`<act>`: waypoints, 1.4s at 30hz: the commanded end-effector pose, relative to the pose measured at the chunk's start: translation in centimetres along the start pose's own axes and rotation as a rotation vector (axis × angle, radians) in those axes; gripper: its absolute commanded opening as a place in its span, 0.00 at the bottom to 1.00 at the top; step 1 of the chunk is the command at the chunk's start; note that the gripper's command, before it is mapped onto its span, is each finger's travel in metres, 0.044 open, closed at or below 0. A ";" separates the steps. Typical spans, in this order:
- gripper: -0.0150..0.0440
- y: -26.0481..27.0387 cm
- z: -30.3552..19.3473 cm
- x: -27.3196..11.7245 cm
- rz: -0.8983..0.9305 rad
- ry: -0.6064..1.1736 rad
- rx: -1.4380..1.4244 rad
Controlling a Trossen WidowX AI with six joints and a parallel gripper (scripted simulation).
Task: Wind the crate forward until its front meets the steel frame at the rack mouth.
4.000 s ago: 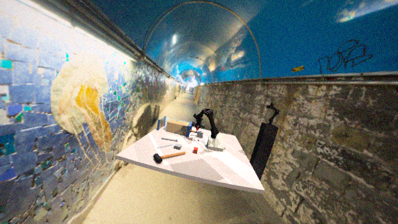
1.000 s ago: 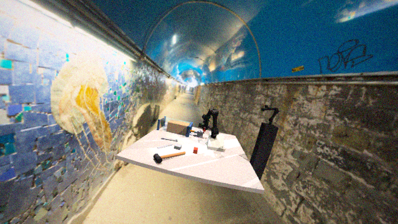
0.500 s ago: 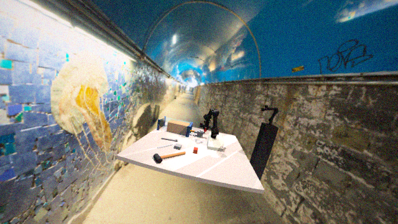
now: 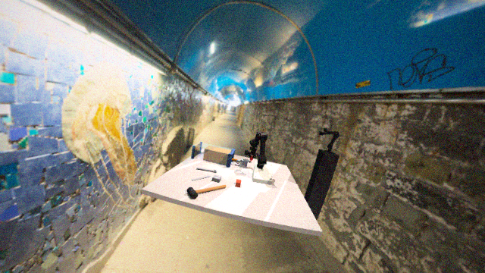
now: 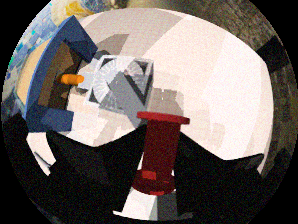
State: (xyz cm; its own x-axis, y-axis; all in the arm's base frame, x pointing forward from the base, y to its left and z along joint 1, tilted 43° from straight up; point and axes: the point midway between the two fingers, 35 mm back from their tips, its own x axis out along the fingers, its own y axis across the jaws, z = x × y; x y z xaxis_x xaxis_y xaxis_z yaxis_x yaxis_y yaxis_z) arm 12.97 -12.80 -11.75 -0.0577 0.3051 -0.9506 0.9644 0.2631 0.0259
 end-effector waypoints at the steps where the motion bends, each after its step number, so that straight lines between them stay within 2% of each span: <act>1: 0.25 -0.8 0.7 0.5 -0.025 -0.012 0.001; 42: 0.25 -2.9 4.7 2.1 -0.026 -0.016 0.002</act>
State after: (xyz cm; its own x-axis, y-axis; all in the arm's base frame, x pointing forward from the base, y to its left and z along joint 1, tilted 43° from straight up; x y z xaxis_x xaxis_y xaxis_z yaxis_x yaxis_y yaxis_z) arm 11.29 -16.43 -14.50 -0.0725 0.3031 -0.9502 0.9644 0.2643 0.0107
